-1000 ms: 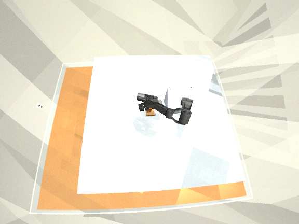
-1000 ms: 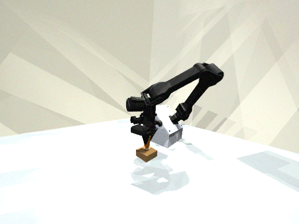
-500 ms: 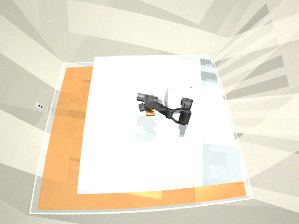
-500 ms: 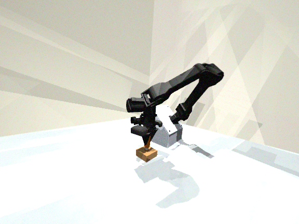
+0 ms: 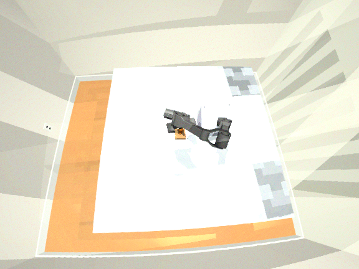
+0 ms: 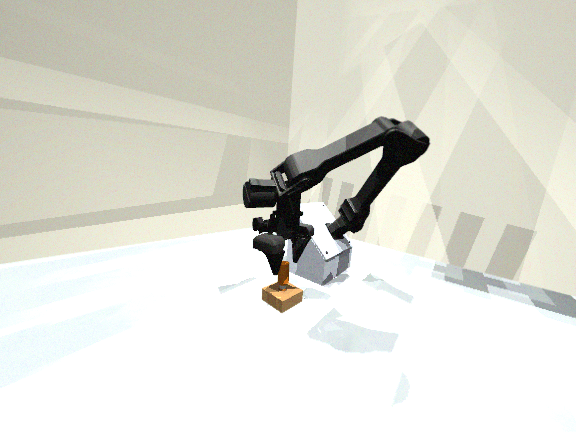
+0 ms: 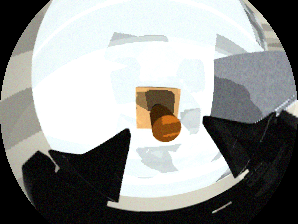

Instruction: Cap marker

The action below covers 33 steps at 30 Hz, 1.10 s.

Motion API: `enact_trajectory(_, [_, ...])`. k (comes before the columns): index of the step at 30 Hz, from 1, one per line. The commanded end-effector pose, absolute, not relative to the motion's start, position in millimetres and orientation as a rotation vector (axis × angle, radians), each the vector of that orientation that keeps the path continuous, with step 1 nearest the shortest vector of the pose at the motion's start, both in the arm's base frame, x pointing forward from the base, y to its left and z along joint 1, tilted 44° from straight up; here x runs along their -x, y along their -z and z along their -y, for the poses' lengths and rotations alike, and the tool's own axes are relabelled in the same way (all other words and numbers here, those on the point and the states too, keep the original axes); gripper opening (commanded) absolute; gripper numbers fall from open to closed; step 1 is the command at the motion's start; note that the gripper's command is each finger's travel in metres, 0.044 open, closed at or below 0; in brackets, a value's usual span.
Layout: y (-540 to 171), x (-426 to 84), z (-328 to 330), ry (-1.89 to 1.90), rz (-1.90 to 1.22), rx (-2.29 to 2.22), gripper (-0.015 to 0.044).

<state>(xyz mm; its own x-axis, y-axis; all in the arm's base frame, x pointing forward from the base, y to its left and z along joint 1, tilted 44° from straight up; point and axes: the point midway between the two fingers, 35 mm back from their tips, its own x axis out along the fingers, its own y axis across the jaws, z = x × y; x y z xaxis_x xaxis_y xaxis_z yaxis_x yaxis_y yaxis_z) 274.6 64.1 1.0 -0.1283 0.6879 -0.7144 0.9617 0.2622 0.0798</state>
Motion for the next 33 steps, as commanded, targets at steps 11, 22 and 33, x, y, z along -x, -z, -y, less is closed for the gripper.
enact_trajectory(11, [-35.8,-283.1,-27.9,0.103,-1.825,-1.205,0.0282])
enact_trajectory(22, [-29.3,-282.2,-30.5,-0.68,-1.557,-0.529,0.0])
enact_trajectory(33, [-29.3,-282.2,-30.5,-0.68,-1.557,-0.529,0.0])
